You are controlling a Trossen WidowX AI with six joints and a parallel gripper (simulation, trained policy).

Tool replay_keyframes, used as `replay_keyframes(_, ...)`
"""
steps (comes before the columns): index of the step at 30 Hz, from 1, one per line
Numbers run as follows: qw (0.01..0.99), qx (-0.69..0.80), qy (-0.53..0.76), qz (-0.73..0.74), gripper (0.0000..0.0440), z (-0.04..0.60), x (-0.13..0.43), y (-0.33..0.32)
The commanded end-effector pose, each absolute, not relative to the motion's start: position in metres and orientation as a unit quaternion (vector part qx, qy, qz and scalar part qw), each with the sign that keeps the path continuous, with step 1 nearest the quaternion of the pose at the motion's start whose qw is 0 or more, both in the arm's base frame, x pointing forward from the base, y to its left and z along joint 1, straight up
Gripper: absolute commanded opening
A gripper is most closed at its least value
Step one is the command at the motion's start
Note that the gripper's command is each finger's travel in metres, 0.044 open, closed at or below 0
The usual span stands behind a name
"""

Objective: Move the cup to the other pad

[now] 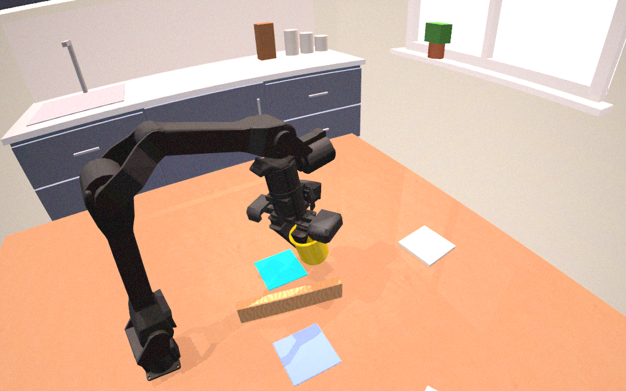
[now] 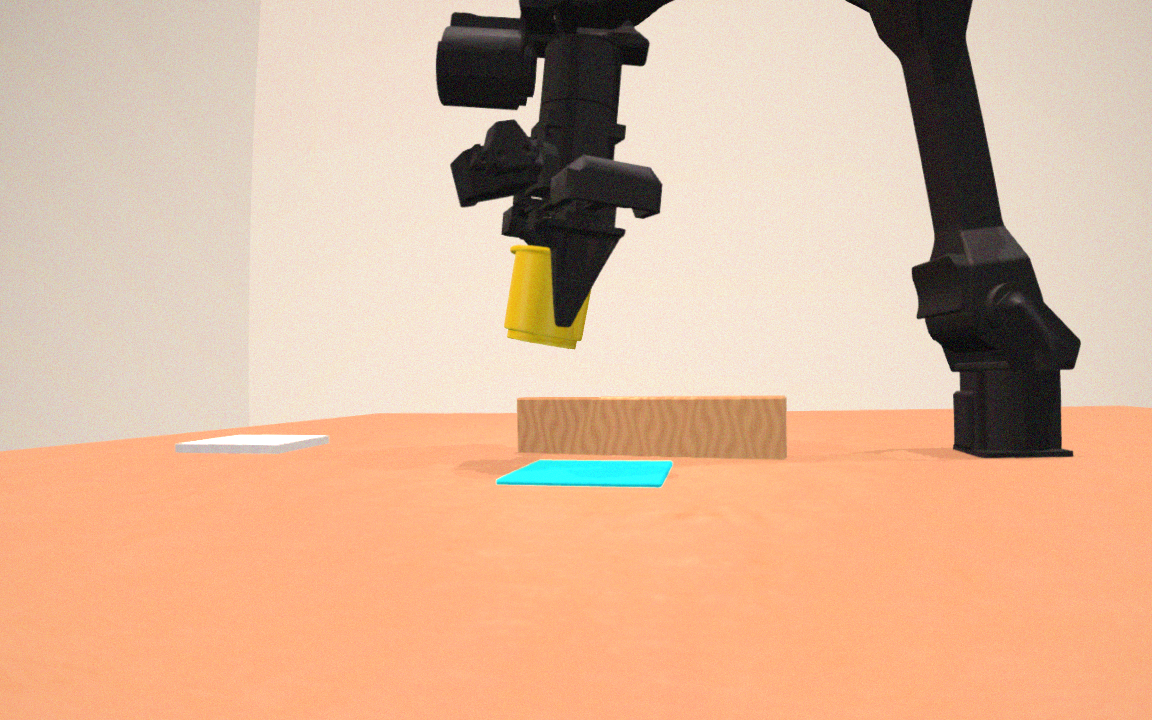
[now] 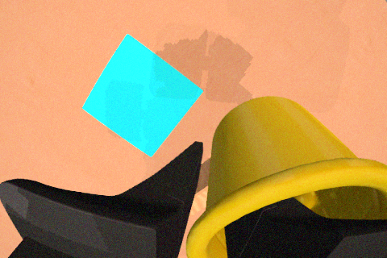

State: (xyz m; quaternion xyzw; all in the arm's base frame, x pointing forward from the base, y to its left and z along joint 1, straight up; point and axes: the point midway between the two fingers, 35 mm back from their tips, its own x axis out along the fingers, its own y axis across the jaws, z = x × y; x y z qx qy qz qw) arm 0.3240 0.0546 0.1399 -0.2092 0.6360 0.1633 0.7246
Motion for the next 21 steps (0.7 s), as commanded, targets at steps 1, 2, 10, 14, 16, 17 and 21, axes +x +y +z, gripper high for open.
replay_keyframes(1,0.725,-0.211,0.634,0.169,0.0,0.135,0.322,0.069)
replay_keyframes(2,0.725,-0.211,0.633,0.17,0.0,0.135,0.322,0.072)
replay_keyframes(10,0.726,-0.218,0.627,0.181,0.0,0.124,0.316,0.101)
replay_keyframes(14,0.726,-0.22,0.625,0.185,0.0,0.117,0.312,0.113)
replay_keyframes(16,0.726,-0.22,0.625,0.185,0.0,0.112,0.31,0.118)
replay_keyframes(17,0.725,-0.221,0.625,0.185,0.0,0.11,0.308,0.119)
replay_keyframes(21,0.724,-0.221,0.627,0.184,0.0,0.099,0.303,0.125)
